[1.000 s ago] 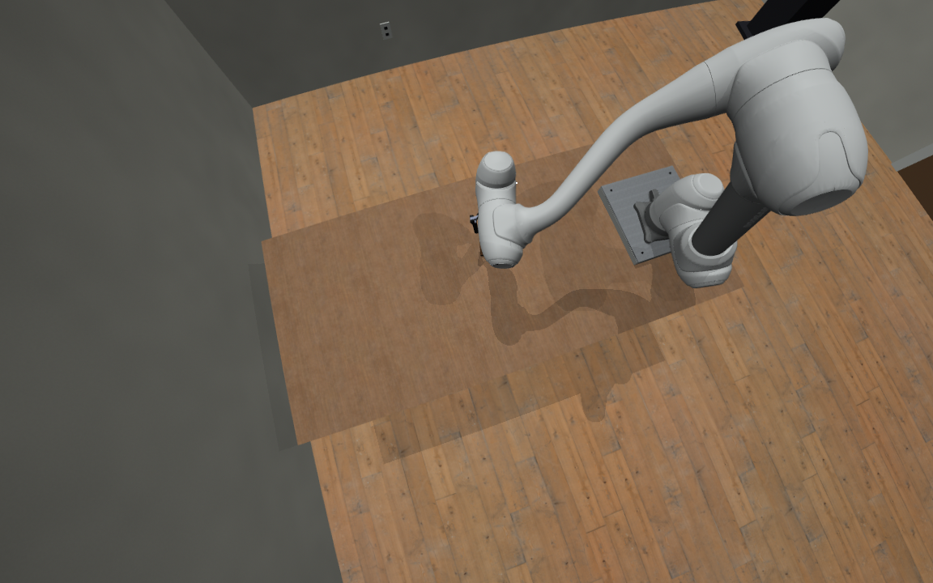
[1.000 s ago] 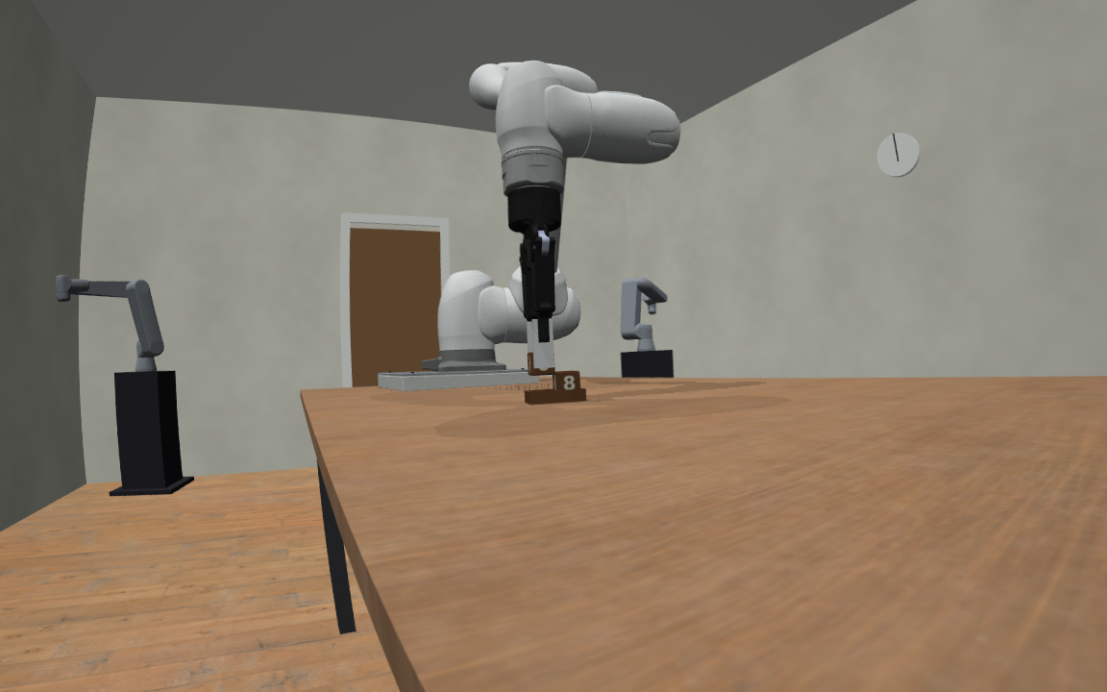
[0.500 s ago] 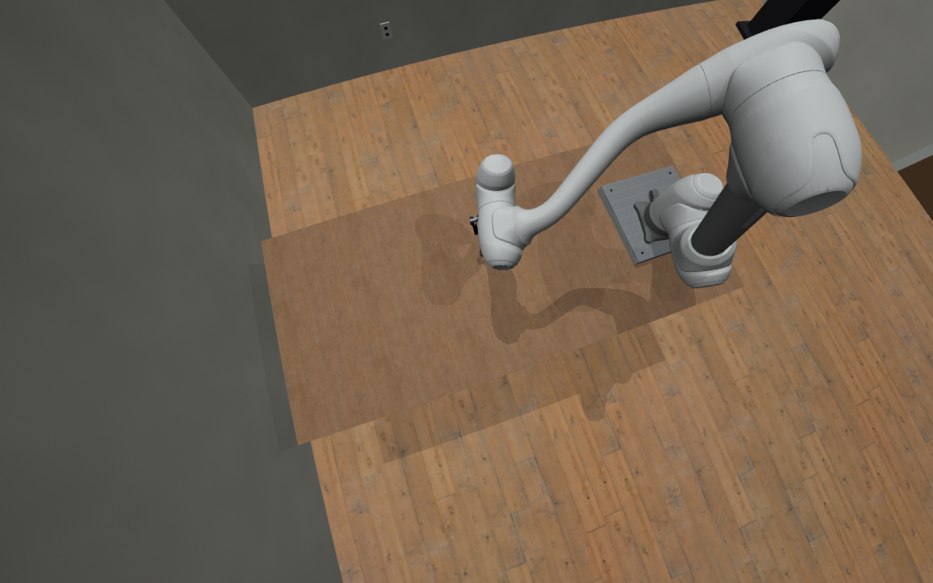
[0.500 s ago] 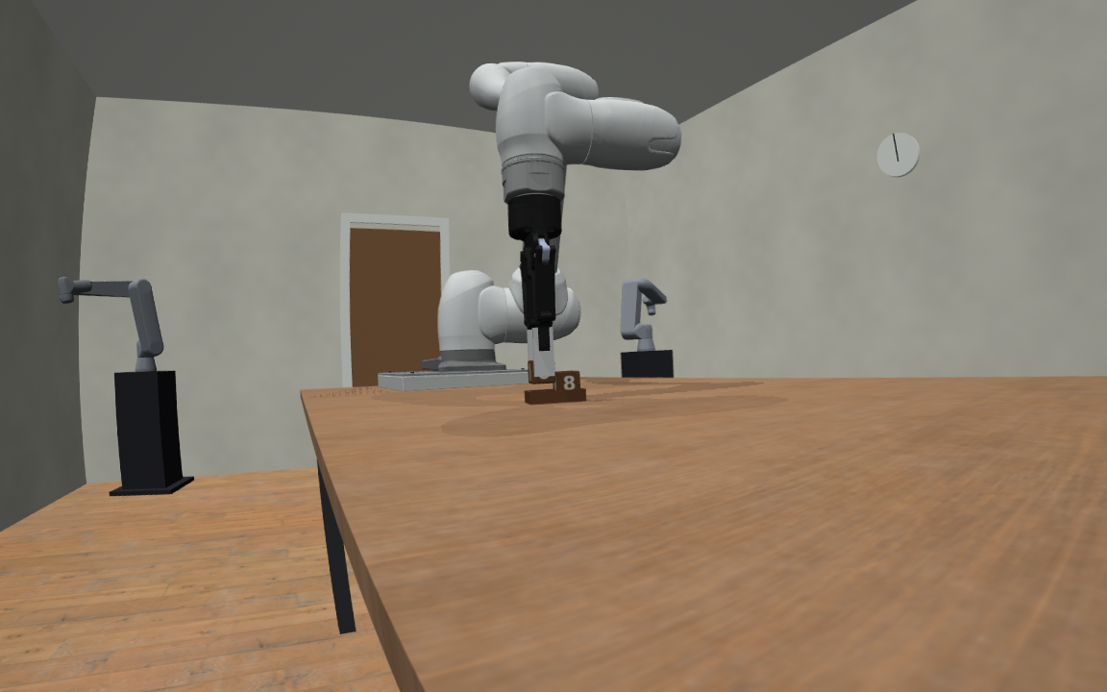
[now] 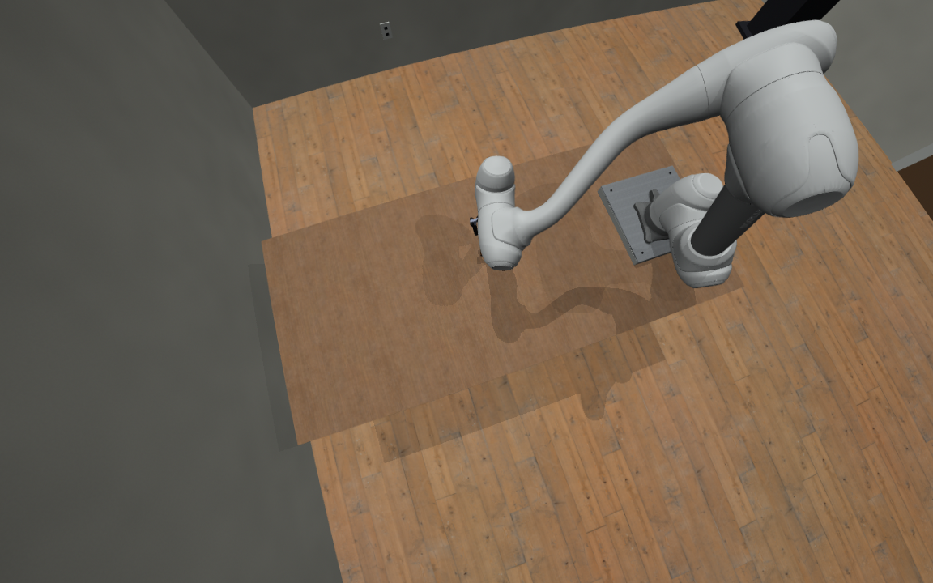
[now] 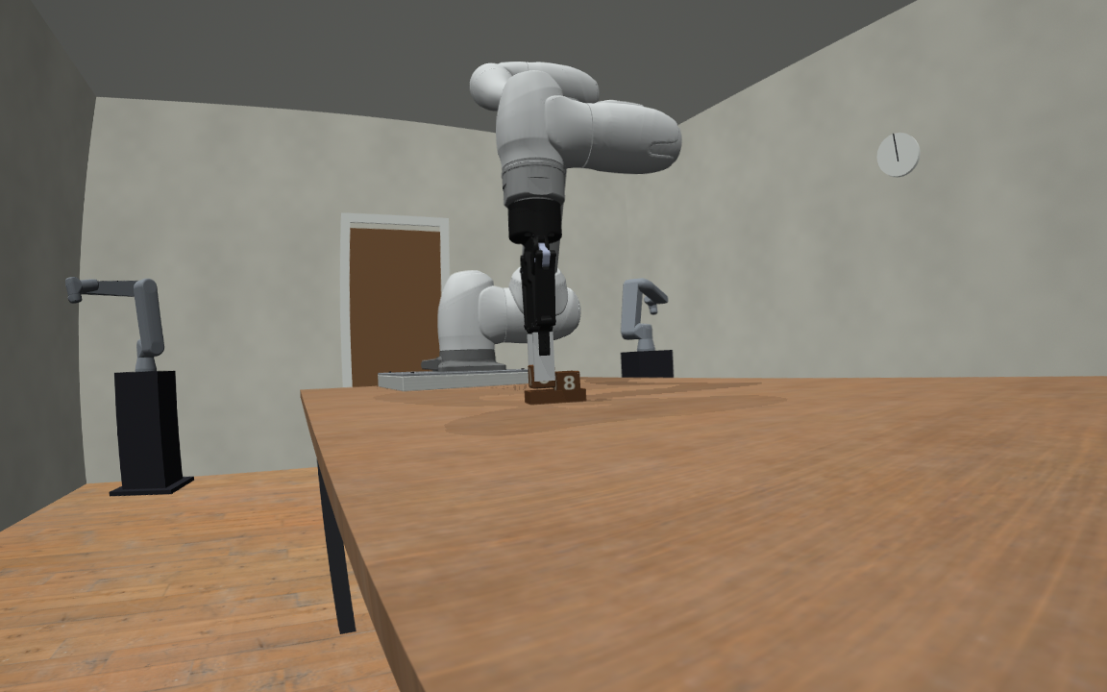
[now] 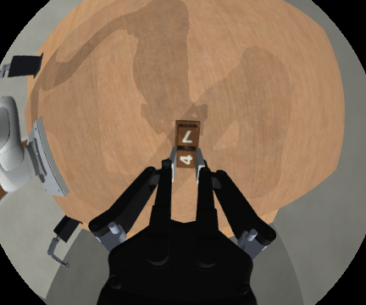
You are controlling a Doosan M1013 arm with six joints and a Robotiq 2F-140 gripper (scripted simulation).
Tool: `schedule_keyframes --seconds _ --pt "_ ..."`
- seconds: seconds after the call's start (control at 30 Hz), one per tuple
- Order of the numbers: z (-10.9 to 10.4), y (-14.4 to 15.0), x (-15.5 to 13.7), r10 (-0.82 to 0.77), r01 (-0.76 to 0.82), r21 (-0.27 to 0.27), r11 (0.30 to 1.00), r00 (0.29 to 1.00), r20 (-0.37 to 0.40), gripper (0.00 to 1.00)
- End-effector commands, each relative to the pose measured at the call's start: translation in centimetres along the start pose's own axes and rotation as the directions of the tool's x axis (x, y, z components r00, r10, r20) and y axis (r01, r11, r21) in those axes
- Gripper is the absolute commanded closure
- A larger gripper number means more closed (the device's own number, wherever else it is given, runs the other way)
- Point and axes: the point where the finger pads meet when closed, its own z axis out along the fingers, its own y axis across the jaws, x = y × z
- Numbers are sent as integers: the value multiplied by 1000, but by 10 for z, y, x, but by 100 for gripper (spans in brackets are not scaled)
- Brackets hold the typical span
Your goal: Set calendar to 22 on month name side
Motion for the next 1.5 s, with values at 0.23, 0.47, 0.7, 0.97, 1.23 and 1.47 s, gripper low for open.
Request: schedule_keyframes --seconds 0.23,0.47,0.7,0.97,1.23,1.47 --pt "0 0 0 0 0 0 1000 1000 0 75" --pt "0 0 0 0 0 0 1000 1000 0 75" --pt "0 0 0 0 0 0 1000 1000 0 75" --pt "1 0 0 0 0 0 1000 1000 0 75" --pt "4 0 0 0 0 0 1000 1000 0 75" --pt "7 0 0 0 0 0 1000 1000 0 75"
